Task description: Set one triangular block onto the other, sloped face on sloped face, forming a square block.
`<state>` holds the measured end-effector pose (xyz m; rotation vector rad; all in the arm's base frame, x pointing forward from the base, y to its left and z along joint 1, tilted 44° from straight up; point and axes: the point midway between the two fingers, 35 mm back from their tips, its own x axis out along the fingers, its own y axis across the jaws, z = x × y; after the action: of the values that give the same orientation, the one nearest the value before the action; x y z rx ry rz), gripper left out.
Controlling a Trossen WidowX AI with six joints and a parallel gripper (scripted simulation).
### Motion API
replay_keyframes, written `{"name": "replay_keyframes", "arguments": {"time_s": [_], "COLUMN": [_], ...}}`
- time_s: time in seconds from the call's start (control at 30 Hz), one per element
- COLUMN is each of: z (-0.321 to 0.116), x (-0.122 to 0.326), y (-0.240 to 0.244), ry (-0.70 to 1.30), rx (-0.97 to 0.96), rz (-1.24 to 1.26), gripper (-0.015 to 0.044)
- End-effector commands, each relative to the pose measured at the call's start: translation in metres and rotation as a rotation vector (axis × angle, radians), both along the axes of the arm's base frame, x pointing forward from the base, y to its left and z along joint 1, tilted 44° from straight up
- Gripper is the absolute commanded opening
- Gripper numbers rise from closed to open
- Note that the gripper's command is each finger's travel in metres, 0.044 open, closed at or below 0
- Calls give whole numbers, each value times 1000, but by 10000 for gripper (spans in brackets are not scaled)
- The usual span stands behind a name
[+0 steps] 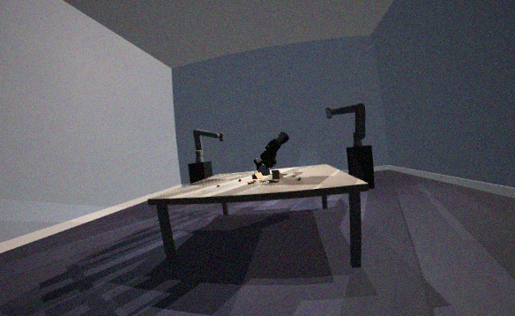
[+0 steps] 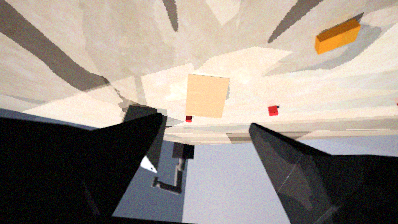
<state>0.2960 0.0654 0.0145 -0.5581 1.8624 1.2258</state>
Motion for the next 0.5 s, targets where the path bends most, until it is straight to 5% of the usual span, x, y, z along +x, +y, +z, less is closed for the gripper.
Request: {"name": "replay_keyframes", "arguments": {"time_s": [0.0, 0.47], "z": [-23, -82], "x": [-14, -54], "y": [2, 2], "ry": [24, 27], "rx": [-3, -3], "rz": [13, 13], "gripper": [440, 440]}}
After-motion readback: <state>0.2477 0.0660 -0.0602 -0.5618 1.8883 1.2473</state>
